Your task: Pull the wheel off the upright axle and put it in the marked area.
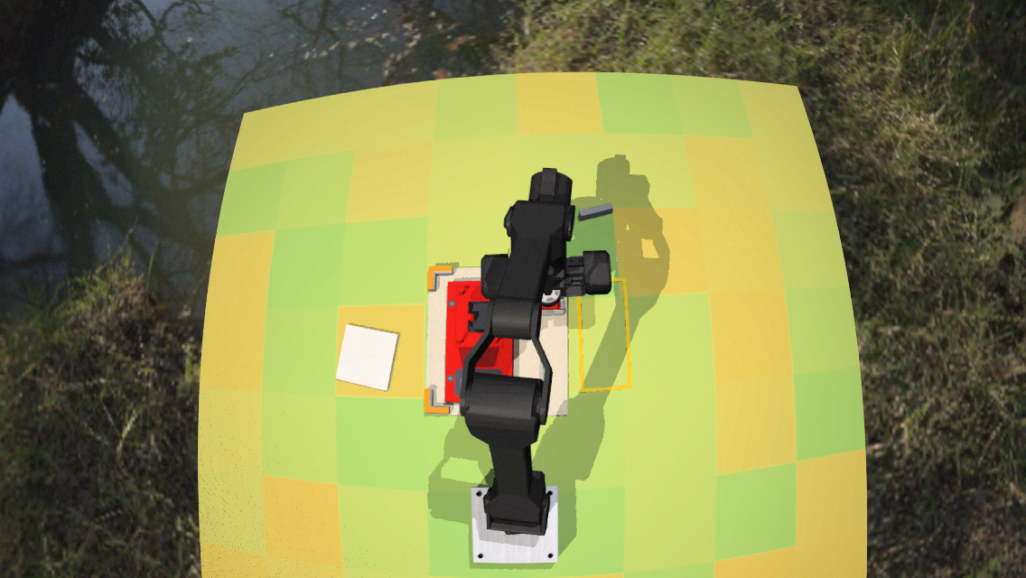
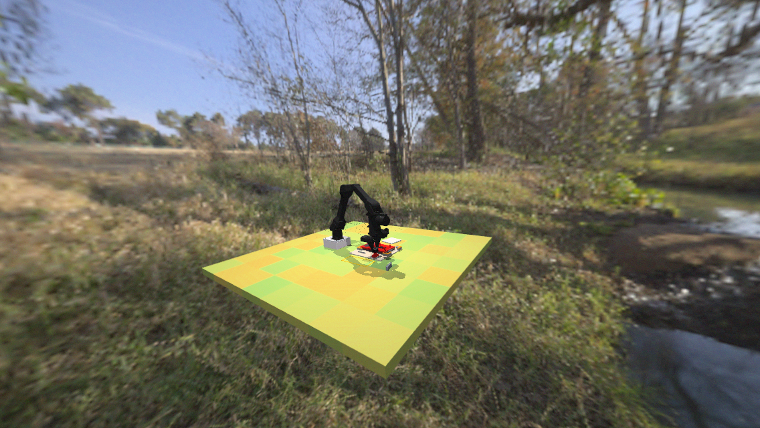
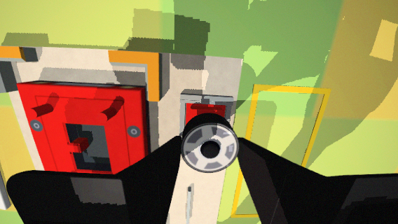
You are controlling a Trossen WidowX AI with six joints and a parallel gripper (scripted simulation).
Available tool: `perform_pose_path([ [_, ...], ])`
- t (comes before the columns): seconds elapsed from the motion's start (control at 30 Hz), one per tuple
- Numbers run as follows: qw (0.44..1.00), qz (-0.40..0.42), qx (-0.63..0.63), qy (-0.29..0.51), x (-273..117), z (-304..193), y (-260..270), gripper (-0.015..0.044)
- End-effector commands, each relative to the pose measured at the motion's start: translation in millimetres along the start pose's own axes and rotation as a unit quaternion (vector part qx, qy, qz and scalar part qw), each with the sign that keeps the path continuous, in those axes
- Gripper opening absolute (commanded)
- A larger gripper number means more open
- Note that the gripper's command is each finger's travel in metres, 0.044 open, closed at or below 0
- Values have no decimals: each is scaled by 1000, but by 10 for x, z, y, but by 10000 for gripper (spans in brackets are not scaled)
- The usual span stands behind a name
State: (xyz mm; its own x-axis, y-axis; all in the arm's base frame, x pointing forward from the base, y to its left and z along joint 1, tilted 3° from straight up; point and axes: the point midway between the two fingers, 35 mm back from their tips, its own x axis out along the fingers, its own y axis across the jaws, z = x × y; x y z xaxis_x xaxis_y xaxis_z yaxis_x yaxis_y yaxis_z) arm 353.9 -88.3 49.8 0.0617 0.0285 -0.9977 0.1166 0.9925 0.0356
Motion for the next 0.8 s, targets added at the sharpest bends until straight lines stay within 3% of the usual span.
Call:
perform_pose_path([
  [0.0,1000,0,0,-5,-47,21,-3,0],
  [0.77,1000,0,0,-5,-122,20,-3,0],
])
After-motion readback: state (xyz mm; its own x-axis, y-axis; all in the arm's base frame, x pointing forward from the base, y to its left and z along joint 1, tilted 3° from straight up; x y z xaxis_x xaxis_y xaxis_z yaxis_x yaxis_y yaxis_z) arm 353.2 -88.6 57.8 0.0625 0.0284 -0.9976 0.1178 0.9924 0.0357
